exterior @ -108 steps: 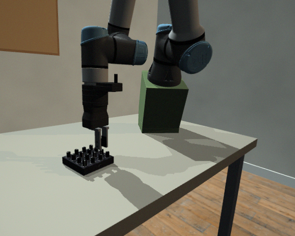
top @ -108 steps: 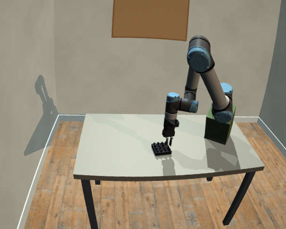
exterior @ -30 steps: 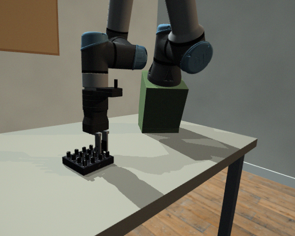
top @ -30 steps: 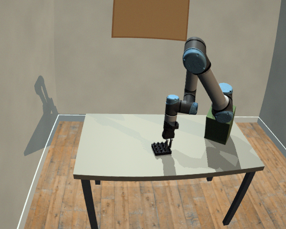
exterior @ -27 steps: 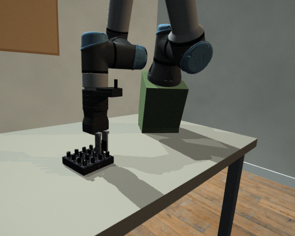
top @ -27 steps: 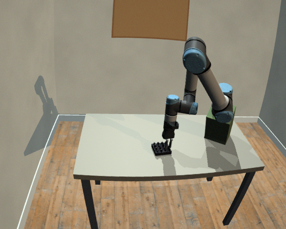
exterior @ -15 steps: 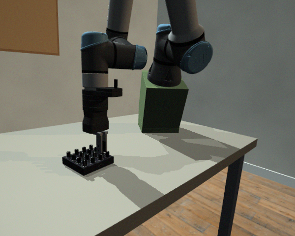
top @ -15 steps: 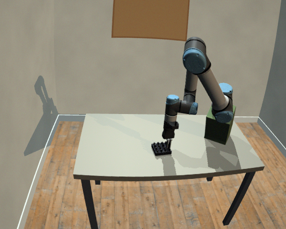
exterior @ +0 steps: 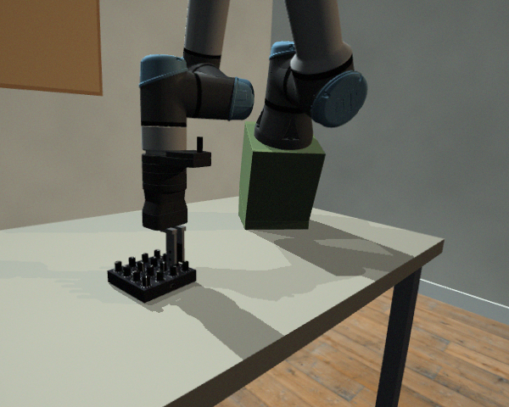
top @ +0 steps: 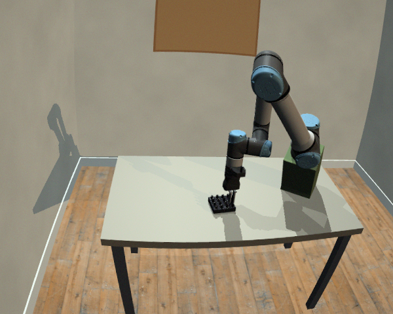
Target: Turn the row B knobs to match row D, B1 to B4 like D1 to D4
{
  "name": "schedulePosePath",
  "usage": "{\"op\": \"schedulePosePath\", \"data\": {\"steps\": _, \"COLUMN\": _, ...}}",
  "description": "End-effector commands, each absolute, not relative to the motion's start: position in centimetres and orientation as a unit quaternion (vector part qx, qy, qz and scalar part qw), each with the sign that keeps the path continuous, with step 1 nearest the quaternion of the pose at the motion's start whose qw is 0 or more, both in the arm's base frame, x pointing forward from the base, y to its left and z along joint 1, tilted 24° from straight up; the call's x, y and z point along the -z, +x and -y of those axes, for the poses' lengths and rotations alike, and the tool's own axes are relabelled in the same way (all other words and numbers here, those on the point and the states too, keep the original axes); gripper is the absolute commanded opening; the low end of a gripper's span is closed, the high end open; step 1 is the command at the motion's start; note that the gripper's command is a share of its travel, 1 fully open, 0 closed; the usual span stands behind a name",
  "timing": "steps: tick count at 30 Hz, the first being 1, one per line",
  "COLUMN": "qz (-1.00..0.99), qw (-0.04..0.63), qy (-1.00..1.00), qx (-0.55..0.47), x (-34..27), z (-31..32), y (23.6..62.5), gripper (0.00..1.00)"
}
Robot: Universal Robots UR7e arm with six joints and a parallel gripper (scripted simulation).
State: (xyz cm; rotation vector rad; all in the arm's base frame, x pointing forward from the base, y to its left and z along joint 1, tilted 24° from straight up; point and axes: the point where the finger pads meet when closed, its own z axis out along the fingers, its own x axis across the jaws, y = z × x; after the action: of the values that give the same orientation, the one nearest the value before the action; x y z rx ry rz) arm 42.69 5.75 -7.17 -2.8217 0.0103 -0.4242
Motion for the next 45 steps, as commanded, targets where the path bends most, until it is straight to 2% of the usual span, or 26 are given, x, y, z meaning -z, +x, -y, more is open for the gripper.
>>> {"op": "schedulePosePath", "data": {"steps": 1, "qz": -0.003, "qw": 0.142, "qy": -0.979, "qx": 0.149, "x": 7.11, "z": -5.67, "y": 42.90, "gripper": 0.30}}
{"op": "schedulePosePath", "data": {"steps": 25, "qz": 0.008, "qw": 0.141, "qy": -0.979, "qx": 0.151, "x": 7.09, "z": -5.65, "y": 42.94, "gripper": 0.30}}
{"op": "schedulePosePath", "data": {"steps": 45, "qz": 0.092, "qw": 0.127, "qy": -0.974, "qx": 0.162, "x": 7.05, "z": -5.69, "y": 42.97, "gripper": 0.30}}
